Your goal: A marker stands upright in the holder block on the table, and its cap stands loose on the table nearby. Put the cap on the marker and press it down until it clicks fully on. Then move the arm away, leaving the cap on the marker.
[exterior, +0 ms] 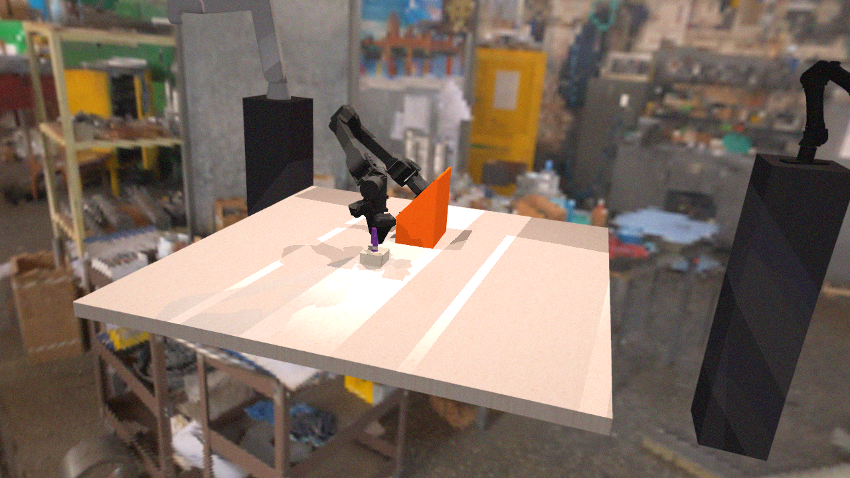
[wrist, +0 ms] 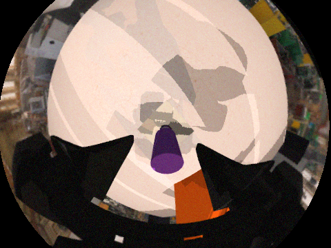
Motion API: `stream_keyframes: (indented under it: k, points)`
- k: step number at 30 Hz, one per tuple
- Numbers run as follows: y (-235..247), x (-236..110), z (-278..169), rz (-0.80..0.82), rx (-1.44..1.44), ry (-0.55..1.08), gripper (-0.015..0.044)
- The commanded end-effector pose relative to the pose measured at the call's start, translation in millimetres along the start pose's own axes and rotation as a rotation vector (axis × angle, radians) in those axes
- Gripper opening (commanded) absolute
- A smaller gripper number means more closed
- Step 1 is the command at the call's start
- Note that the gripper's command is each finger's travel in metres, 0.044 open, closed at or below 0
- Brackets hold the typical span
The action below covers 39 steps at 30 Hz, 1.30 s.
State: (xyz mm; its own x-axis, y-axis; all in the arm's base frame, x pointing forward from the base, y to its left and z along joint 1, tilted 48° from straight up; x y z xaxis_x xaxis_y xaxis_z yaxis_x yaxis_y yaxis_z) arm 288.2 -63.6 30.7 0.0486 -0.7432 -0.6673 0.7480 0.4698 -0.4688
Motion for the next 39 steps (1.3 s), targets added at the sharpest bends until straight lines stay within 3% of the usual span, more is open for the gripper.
stream_keyframes:
  k: [1,5,10,13,21,27,39]
  points:
    - [3,-20,1,0.008,0.002,0.001,0.0440]
    - [1,-72,0,0.006,0.002,0.001,0.0440]
    - [1,-74,0,0.006,0.002,0.001,0.0440]
    - [1,-73,-1,0.006,-0.124,0.000,0.0361]
    - [-2,-65,-3,0.002,-0.827,-0.005,0.0151]
    - [-2,-65,-3,0.002,-0.883,-0.005,0.0000]
    - [-2,-62,-3,0.002,-0.883,-0.006,0.0000]
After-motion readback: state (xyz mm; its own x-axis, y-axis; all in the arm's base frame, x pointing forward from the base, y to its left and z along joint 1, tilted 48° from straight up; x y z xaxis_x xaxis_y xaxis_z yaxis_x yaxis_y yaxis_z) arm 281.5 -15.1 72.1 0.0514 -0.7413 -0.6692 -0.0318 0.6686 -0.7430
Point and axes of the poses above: the point midway between the two fingers, 35 mm back from their tips, its own x axis out along the fingers, its own y axis across the jaws, z = x × y, the point moved 2 cm from there along -x, back along the fingers, and after that the axes turned 2 degrees about -x, right-handed, at the moved point
